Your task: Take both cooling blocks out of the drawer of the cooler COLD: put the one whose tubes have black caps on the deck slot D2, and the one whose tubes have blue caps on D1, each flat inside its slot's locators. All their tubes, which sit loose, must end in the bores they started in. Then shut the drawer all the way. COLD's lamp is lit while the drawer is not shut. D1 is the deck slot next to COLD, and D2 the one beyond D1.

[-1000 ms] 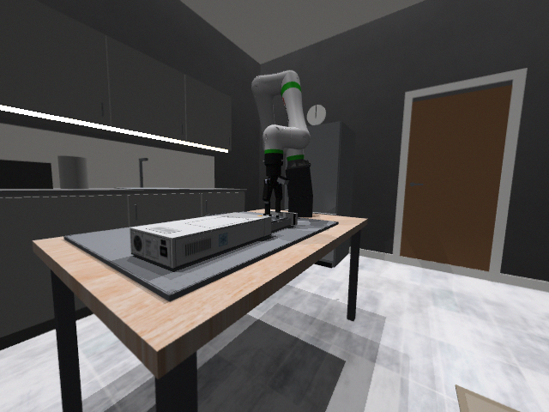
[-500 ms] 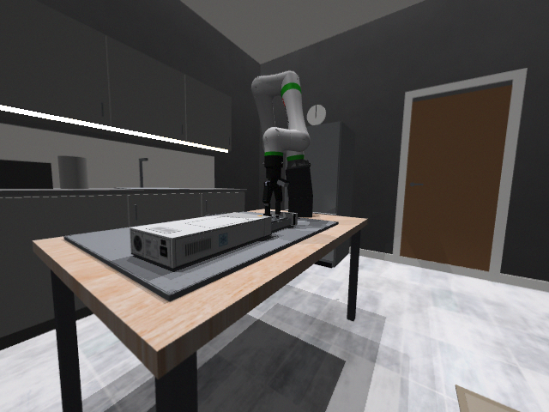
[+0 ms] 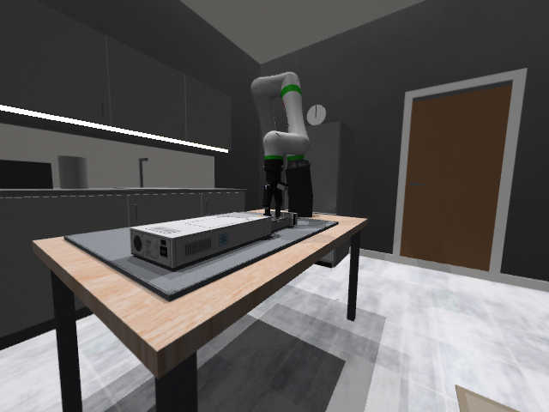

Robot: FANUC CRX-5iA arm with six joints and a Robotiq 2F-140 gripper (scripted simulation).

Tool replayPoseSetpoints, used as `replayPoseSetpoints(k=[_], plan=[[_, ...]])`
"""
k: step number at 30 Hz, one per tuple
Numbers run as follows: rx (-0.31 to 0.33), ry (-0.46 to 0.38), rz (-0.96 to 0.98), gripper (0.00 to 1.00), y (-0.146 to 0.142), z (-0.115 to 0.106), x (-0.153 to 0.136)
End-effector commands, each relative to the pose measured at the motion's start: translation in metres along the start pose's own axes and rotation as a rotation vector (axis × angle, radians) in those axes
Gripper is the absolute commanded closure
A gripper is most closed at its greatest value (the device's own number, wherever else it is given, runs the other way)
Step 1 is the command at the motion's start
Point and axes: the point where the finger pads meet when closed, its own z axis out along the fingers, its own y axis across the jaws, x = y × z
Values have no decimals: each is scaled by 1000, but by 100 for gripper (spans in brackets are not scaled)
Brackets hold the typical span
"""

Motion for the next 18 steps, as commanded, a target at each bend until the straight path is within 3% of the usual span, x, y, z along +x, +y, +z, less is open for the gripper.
replayPoseSetpoints(k=[1, 9, 18], plan=[[-2, 1, 0, 34, 1, 1, 0], [-2, 1, 0, 34, 1, 1, 0], [-2, 1, 0, 45, 1, 1, 0]])
